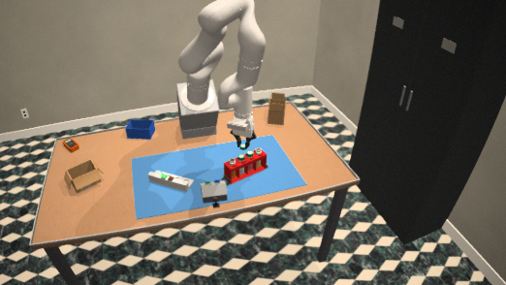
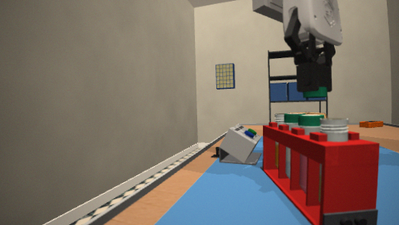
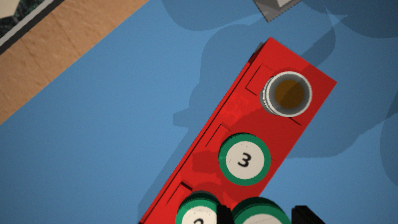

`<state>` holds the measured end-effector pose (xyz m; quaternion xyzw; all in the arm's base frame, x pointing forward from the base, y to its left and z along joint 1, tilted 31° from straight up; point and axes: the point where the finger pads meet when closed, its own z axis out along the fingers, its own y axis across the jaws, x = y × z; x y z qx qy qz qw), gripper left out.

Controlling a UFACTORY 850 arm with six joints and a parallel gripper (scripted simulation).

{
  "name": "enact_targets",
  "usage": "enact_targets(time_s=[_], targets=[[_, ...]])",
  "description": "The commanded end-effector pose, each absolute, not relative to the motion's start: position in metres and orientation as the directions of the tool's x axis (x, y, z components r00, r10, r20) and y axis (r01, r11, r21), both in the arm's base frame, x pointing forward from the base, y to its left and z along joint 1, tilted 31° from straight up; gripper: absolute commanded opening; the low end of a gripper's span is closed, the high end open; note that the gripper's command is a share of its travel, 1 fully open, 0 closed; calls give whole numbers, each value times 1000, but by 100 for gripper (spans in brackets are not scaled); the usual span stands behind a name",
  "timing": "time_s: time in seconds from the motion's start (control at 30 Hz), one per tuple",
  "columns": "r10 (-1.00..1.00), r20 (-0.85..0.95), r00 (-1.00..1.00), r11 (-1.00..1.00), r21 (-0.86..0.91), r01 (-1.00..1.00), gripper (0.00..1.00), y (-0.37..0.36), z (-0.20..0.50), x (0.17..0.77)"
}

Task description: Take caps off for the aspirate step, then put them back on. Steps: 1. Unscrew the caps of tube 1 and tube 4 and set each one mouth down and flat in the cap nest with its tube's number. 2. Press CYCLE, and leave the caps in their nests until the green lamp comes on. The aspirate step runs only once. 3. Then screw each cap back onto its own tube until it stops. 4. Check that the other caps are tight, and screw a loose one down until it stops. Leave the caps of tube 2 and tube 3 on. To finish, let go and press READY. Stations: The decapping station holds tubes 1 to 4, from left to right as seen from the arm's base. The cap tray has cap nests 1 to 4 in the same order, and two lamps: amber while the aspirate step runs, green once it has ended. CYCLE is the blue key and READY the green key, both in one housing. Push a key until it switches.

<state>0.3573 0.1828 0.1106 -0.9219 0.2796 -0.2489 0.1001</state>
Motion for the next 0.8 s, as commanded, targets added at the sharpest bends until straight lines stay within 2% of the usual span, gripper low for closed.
enact_targets(time_s=[0.0,0.33,0.77], targets=[[-565,413,714,-824,-311,-473,0,204,109,356],[-565,413,714,-824,-312,-472,0,262,107,349],[-565,413,714,-824,-311,-472,0,265,102,352]])
